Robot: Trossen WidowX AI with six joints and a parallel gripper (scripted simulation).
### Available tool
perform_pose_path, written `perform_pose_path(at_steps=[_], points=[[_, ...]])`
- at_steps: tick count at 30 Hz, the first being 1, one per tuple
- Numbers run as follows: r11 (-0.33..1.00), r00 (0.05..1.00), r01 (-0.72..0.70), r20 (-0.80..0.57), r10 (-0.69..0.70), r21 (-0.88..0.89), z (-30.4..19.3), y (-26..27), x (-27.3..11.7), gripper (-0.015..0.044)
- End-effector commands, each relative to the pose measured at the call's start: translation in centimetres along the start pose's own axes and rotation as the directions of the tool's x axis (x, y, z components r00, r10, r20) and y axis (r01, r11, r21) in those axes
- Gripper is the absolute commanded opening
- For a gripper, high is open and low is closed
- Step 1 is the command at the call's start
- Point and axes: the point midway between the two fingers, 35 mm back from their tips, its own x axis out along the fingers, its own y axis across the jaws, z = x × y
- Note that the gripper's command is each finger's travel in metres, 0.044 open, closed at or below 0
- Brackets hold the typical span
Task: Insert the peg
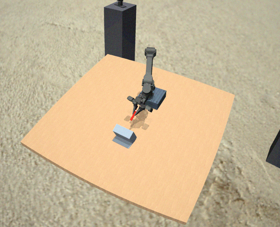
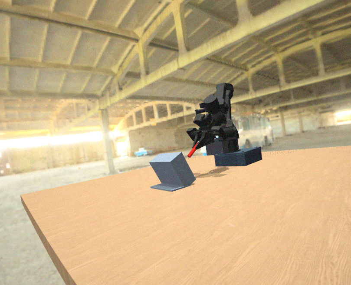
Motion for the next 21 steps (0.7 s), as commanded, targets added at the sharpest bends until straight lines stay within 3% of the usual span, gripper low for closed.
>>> perform_pose_path(at_steps=[1,21], points=[[1.0,1.0,-0.004,0.016,0.004,0.011,-0.24,0.1,-0.22,0.0],[0.999,0.998,-0.028,0.064,0.026,0.029,-0.16,0.74,0.2,0.0]])
